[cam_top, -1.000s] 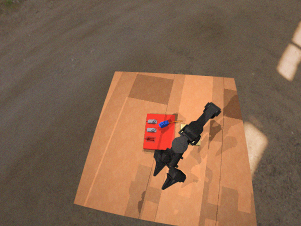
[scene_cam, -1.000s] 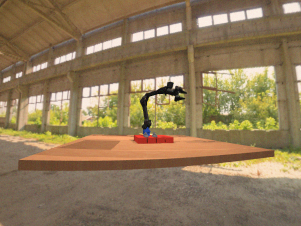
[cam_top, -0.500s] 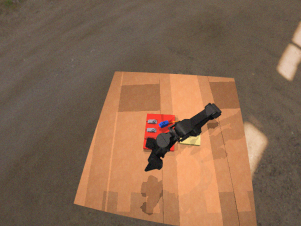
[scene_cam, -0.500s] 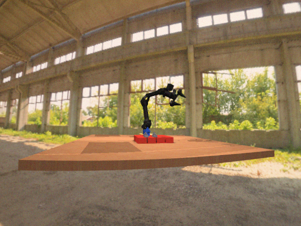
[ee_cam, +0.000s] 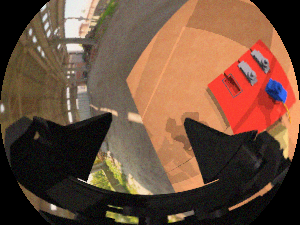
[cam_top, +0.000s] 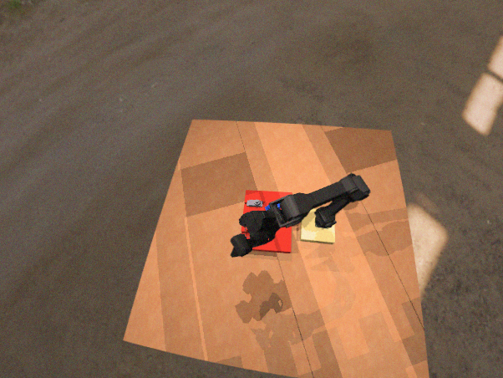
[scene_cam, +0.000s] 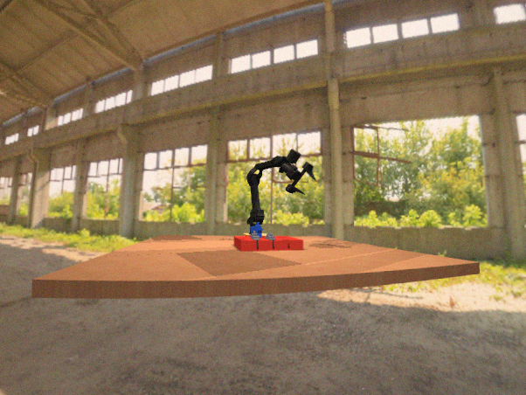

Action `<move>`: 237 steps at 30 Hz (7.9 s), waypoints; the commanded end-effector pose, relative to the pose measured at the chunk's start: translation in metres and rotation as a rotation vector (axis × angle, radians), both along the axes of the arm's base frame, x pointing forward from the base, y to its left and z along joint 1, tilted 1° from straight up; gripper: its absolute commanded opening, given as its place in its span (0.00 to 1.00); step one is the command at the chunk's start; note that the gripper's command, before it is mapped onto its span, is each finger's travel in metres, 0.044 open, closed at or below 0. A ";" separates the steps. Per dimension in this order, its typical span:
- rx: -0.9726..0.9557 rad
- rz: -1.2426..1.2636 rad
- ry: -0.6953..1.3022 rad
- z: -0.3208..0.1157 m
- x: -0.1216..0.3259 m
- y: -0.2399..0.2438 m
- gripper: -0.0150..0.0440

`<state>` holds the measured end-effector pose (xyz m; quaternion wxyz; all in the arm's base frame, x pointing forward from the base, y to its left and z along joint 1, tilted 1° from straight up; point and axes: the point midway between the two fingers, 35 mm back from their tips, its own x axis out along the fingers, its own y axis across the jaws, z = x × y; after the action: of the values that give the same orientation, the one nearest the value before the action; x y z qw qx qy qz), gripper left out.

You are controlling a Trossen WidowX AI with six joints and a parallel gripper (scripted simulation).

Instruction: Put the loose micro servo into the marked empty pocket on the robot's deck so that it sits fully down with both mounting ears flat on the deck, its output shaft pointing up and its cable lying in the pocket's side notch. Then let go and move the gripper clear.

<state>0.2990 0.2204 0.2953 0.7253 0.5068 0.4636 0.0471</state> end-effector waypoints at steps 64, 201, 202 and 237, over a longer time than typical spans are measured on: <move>0.180 -1.674 1.023 -0.177 -0.068 -0.250 1.00; -0.245 -0.831 0.885 -0.179 -0.067 -0.118 0.25; -0.260 -0.799 0.877 -0.179 -0.067 -0.118 0.25; -0.692 0.323 0.519 -0.179 -0.067 -0.118 0.25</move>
<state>0.2309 0.1012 0.1149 0.6855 0.1826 0.6860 -0.1616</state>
